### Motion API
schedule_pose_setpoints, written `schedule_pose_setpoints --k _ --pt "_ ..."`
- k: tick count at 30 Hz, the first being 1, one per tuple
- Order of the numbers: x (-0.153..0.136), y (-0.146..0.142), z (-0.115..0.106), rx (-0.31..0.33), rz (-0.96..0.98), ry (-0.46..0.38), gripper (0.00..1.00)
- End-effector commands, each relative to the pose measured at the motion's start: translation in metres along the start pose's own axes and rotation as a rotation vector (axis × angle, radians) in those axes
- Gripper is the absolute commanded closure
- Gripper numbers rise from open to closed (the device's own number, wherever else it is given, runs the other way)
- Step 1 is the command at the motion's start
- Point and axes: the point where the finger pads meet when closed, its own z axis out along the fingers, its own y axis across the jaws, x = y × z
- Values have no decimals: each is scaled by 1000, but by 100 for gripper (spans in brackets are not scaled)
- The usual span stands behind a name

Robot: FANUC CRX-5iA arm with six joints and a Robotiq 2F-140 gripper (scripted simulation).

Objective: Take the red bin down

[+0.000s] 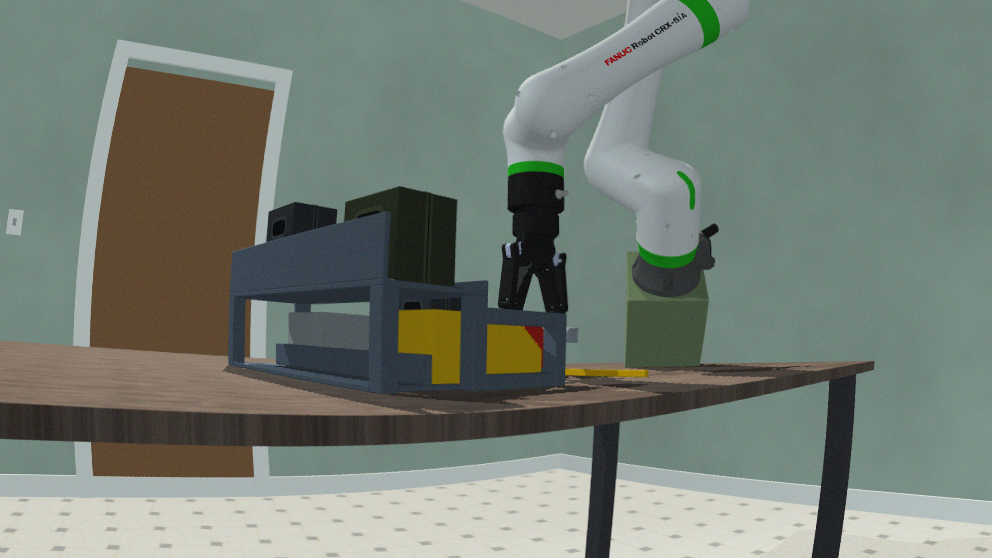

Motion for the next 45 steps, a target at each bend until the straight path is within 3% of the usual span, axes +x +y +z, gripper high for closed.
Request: schedule_pose_setpoints --k 1,31,36,45 --pt "0 0 0 0 0 0 43" --pt "0 0 0 0 0 0 43" --pt "0 0 -40 0 0 0 43" --pt "0 0 -40 0 0 0 43"
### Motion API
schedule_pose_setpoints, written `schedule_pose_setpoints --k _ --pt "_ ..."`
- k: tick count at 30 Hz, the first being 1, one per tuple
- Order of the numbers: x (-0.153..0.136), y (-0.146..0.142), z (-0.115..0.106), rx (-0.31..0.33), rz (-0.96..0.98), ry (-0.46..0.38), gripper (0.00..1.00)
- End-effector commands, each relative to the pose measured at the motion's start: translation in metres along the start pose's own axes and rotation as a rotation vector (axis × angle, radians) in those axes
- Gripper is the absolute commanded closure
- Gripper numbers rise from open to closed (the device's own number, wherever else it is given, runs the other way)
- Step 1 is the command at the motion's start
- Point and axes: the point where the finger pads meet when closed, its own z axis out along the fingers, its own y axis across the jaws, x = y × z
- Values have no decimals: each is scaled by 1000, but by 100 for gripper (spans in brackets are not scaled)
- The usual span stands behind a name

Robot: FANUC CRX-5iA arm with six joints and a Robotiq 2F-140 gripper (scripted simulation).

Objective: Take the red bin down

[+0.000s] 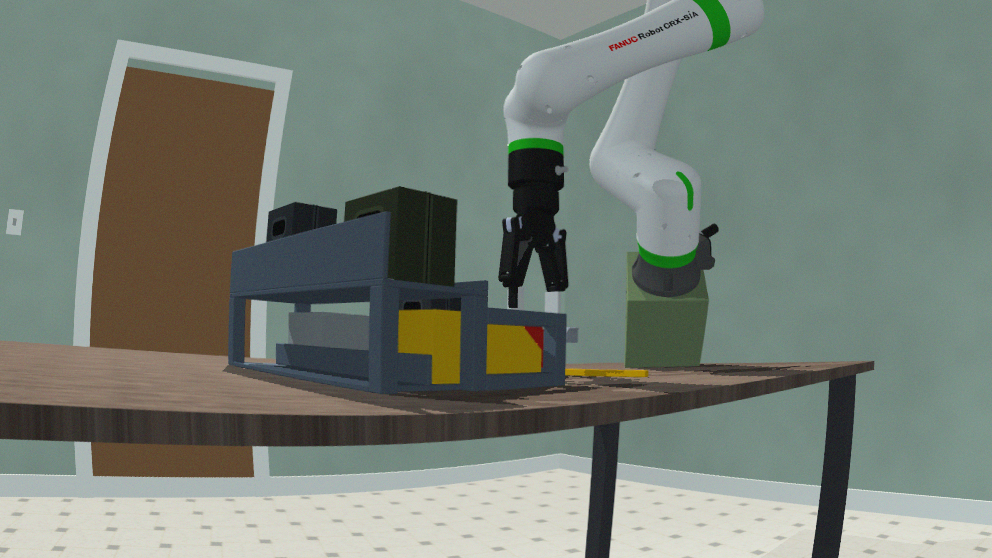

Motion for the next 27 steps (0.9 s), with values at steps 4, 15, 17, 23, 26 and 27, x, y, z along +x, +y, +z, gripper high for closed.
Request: schedule_pose_setpoints --k 4,15,17,23,26,27 --pt "0 0 -11 0 0 0 43" --pt "0 0 -55 0 0 0 43" --pt "0 0 -55 0 0 0 43" --pt "0 0 -63 0 0 0 43" --pt "0 0 -68 0 0 0 43" --pt "0 0 -68 0 0 0 43"
